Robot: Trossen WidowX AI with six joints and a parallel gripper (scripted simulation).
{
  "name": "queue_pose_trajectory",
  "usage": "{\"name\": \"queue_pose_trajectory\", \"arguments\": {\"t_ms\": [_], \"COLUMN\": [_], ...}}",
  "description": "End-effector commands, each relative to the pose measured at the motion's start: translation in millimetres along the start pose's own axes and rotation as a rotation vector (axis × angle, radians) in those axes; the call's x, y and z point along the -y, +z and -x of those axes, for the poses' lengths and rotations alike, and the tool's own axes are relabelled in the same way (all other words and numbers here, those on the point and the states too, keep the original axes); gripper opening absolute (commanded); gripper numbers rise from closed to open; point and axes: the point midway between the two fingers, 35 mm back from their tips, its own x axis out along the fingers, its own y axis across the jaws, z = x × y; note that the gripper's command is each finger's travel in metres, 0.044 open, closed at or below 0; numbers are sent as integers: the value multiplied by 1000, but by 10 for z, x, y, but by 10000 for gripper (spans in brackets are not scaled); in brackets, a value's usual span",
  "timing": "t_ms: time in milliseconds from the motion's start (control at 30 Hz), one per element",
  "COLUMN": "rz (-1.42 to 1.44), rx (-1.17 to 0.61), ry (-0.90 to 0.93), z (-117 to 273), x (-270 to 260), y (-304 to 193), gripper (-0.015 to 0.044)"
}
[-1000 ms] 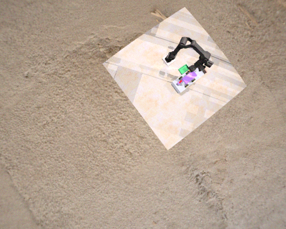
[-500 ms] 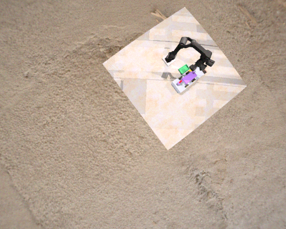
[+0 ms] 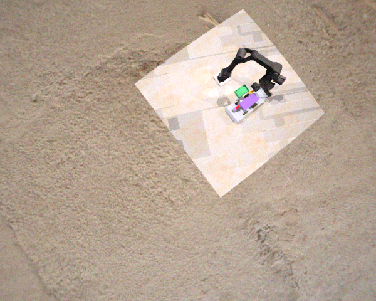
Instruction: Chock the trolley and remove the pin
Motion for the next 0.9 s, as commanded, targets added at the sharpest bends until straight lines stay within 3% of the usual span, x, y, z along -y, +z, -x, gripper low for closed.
{"name": "queue_pose_trajectory", "arguments": {"t_ms": [0, 67, 267, 867], "rz": [-5, -18, 112, 734], "rx": [8, 36, 119, 74], "ry": [13, 54, 45, -103], "z": [6, 56, 165, 212], "x": [1, -4, 155, 1005], "y": [9, 38, 168, 424], "gripper": [243, 190, 190, 190]}}
